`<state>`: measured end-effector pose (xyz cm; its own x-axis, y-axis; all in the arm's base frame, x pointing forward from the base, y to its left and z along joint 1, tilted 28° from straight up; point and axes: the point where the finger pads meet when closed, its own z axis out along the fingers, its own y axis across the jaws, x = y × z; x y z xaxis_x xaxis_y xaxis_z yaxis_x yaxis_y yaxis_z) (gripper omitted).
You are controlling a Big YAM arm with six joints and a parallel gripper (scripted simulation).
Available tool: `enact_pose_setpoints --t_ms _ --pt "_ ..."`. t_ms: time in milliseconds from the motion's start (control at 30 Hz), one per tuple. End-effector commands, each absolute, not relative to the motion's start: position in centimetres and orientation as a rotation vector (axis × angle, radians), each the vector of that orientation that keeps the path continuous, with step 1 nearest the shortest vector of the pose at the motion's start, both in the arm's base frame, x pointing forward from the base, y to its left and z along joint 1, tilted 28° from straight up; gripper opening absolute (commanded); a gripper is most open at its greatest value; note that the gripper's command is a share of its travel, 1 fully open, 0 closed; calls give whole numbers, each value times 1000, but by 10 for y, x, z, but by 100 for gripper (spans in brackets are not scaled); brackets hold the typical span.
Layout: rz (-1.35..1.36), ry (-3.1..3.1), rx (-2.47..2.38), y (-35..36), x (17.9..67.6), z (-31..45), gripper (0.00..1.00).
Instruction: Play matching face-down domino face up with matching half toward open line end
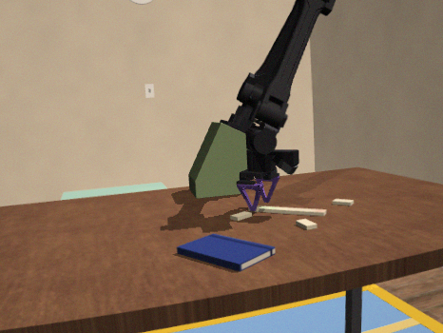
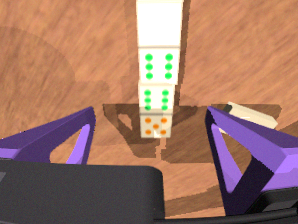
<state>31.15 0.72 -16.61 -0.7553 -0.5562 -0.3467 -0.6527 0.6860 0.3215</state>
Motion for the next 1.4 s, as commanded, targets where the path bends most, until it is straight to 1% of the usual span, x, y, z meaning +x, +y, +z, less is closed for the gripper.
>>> enact_pose_setpoints --t_ms 0,267,1367 --pt "628 2671 -968 3 314 -162 93" --pt "611 2658 -956 -9 317 -148 93" --pt "605 2657 -958 -11 315 -146 93"
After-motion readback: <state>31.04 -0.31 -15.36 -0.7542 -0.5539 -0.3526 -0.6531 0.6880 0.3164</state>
